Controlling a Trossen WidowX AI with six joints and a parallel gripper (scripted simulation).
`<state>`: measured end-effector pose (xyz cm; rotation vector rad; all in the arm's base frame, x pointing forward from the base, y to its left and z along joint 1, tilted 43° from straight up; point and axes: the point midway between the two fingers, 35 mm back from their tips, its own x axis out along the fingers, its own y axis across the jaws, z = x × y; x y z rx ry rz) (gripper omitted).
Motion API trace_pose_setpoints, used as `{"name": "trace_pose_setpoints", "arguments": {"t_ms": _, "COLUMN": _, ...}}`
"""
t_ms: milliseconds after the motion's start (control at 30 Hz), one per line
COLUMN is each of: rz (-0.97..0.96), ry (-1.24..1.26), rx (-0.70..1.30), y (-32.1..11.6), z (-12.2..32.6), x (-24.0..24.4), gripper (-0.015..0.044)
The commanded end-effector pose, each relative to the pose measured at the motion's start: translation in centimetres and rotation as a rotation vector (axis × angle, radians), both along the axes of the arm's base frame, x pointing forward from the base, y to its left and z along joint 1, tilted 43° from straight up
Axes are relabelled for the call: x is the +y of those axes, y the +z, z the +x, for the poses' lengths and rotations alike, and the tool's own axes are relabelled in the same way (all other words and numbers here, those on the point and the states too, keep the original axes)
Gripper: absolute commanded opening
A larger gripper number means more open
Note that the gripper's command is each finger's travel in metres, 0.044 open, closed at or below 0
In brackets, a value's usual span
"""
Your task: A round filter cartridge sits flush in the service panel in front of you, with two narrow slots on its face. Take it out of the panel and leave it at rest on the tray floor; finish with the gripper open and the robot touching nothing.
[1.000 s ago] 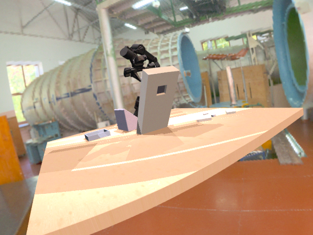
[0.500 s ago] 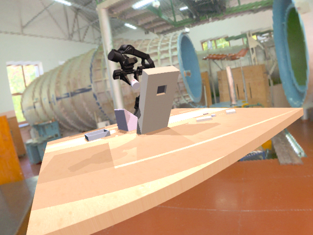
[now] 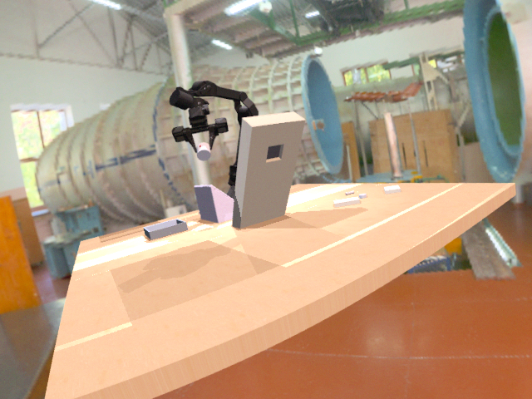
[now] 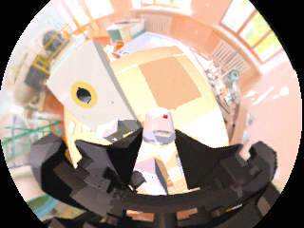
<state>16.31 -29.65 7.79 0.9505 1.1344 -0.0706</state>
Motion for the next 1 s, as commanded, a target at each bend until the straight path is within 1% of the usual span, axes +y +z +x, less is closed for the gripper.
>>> {"name": "trace_pose_setpoints", "arguments": {"t_ms": 0, "rz": 0.014, "ry": -0.137, "rx": 0.130, "y": -2.2, "z": -2.4, "x": -1.5, "gripper": 0.0000}}
{"name": "trace_pose_setpoints", "arguments": {"t_ms": 367, "rz": 0.017, "ry": -0.533, "rx": 0.441, "y": -7.0, "z": -9.2, "x": -4.9, "gripper": 0.0000}}
{"name": "trace_pose_setpoints", "arguments": {"t_ms": 667, "rz": 0.016, "ry": -0.569, "rx": 0.468, "y": -7.6, "z": -10.0, "x": -5.0, "gripper": 0.0000}}
{"name": "trace_pose_setpoints", "arguments": {"t_ms": 967, "rz": 0.017, "ry": -0.705, "rx": 0.591, "y": -11.5, "z": -15.2, "x": -3.5, "gripper": 0.0000}}
